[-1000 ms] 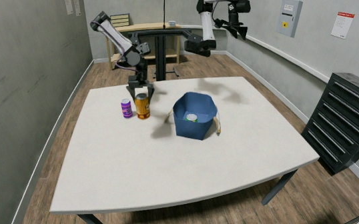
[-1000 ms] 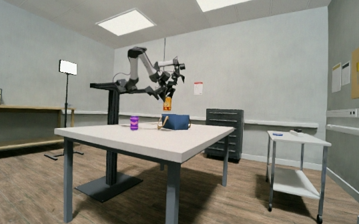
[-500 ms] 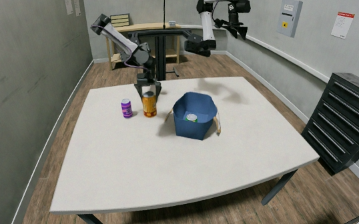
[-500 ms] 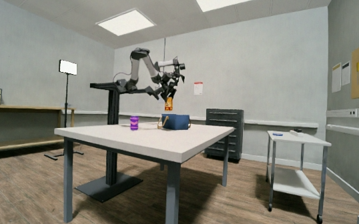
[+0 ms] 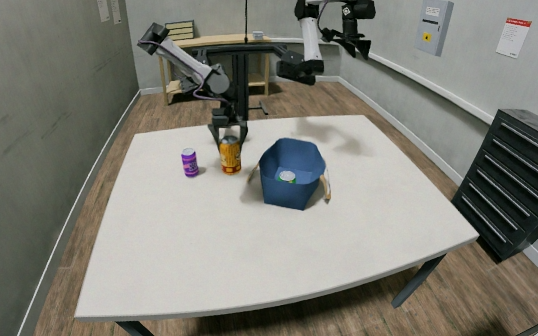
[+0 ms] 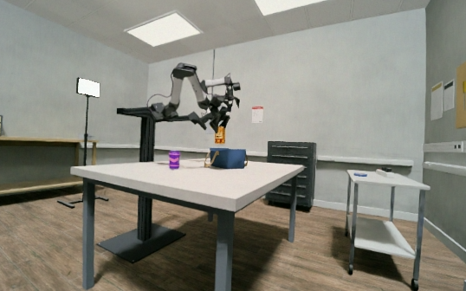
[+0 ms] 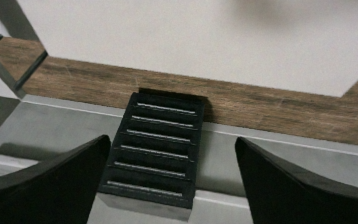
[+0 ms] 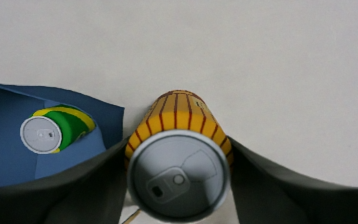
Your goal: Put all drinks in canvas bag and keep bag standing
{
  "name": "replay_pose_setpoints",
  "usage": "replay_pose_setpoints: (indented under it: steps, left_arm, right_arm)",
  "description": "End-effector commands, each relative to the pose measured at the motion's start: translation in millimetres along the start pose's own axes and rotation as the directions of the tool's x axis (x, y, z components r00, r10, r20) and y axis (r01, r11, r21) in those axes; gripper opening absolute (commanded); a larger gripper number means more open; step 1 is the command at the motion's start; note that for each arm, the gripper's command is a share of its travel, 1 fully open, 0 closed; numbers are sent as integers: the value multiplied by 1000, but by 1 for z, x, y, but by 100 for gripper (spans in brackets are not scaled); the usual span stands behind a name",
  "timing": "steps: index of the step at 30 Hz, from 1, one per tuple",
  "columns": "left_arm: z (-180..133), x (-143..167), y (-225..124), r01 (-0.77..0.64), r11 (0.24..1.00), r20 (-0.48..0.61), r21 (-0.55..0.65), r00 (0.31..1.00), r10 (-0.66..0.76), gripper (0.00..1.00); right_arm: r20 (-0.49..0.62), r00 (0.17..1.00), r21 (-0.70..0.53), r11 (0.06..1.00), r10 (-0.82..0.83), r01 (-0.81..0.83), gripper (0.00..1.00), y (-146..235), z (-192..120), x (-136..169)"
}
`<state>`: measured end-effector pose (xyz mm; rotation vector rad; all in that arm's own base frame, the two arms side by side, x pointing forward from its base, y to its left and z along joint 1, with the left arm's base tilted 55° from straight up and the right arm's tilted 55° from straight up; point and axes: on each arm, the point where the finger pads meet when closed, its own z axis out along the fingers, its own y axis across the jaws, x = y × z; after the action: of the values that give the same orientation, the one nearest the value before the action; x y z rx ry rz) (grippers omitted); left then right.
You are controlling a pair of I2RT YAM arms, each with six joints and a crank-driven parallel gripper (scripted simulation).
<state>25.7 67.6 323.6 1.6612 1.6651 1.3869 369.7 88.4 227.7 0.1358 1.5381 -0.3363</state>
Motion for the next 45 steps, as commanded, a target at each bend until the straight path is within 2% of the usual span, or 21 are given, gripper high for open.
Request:
replay_pose_setpoints:
  steps: [1, 2, 4, 6, 9, 10, 14, 17, 45]
  left_arm:
    - [-17, 0, 2, 25, 999, -15, -46, 1000, -26, 100]
    - [-17, 0, 2, 25, 999, -15, -46, 1000, -26, 100]
    - [-17, 0, 2, 25, 999, -15, -46, 1000, -26, 100]
    - [-17, 0, 2, 25, 999, -15, -46, 1000, -26, 100]
    - [-17, 0, 2, 25, 999, -15, -46, 1000, -26, 100]
    - [-17, 0, 2, 25, 999, -15, -46, 1000, -26, 100]
    - [-17, 0, 2, 25, 999, -15, -46, 1000, -26, 100]
    - [-17, 0, 2, 25, 999, -15, -46, 1000, -26, 100]
    - [-17, 0, 2, 25, 999, -15, -46, 1000, -26, 100]
  right_arm:
    - [99, 989, -23, 994, 111, -109, 74, 5, -1, -35]
    - [86, 992, -16, 996, 92, -91, 74, 1, -1, -24]
    - [95, 990, -19, 995, 104, -103, 74, 3, 0, -30]
    - [77, 994, -28, 997, 81, -79, 74, 7, -2, -18]
    - [90, 991, -14, 995, 97, -96, 74, -1, -1, -25]
    - [108, 987, -6, 993, 120, -120, 74, -4, 1, -36]
    - [113, 985, -29, 991, 130, -128, 74, 4, -3, -41]
    - [99, 987, 11, 992, 125, -127, 74, 12, -2, -31]
    - [64, 991, -13, 993, 117, -116, 74, 88, -27, 1]
